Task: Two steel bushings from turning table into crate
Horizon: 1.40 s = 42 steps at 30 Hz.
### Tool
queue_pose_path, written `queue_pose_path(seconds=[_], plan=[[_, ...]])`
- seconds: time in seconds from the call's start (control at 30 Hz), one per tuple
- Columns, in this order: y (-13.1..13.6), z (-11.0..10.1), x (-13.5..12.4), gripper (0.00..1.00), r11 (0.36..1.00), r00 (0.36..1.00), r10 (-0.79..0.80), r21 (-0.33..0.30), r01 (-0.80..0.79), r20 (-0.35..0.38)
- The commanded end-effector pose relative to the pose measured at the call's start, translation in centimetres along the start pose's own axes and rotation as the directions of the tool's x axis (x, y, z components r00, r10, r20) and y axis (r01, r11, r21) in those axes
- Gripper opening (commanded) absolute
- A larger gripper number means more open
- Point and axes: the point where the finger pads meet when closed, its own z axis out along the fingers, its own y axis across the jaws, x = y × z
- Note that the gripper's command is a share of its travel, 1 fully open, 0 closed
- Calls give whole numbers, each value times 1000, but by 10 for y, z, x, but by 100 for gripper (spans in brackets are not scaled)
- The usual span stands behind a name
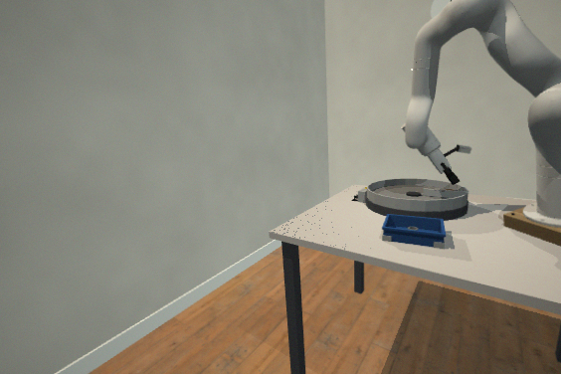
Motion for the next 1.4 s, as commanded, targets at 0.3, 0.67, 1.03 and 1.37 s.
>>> queue_pose_path(seconds=[0.3,0.67,1.03,1.37], plan=[[-51,16,20,10,992,989,-117,43,121,-87],[-52,17,21,10,992,989,-118,43,123,-89],[-53,17,21,10,991,989,-118,45,123,-88],[-54,17,21,10,991,989,-118,46,123,-88]])
